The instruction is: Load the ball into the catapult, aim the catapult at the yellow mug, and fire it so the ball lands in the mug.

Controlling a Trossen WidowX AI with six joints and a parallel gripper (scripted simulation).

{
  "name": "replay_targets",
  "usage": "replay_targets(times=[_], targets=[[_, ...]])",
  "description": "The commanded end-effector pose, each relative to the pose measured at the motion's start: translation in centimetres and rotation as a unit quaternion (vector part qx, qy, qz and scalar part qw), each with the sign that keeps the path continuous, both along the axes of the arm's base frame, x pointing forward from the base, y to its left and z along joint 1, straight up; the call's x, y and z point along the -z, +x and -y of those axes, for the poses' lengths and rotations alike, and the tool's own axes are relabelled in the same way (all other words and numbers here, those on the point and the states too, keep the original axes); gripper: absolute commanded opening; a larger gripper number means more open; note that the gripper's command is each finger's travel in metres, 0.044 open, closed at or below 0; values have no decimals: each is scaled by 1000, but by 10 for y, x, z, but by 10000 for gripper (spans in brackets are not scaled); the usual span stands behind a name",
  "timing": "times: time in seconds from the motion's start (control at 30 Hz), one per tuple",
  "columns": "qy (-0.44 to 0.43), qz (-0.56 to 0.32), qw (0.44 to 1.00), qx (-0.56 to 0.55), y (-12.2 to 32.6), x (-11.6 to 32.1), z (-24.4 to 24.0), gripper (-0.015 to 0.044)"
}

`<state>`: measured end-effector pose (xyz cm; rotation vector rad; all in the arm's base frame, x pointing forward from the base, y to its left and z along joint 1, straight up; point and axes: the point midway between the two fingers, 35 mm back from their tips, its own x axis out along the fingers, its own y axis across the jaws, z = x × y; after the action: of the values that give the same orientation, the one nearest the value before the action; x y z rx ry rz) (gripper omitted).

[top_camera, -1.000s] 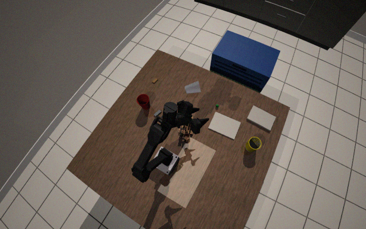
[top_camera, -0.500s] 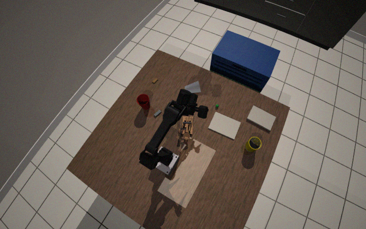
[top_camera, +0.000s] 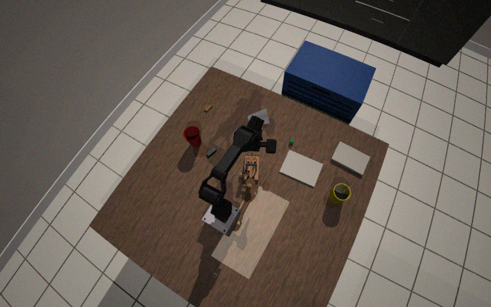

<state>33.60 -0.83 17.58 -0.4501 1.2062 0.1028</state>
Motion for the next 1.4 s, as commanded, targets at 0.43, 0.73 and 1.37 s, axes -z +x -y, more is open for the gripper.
replay_targets(times=[0.43,0.73,1.37], targets=[[72,-176,980,-54,-4,90,-40,440],[72,-176,980,-54,-2,134,-41,440],[72,-176,980,-54,0,161,-41,440]])
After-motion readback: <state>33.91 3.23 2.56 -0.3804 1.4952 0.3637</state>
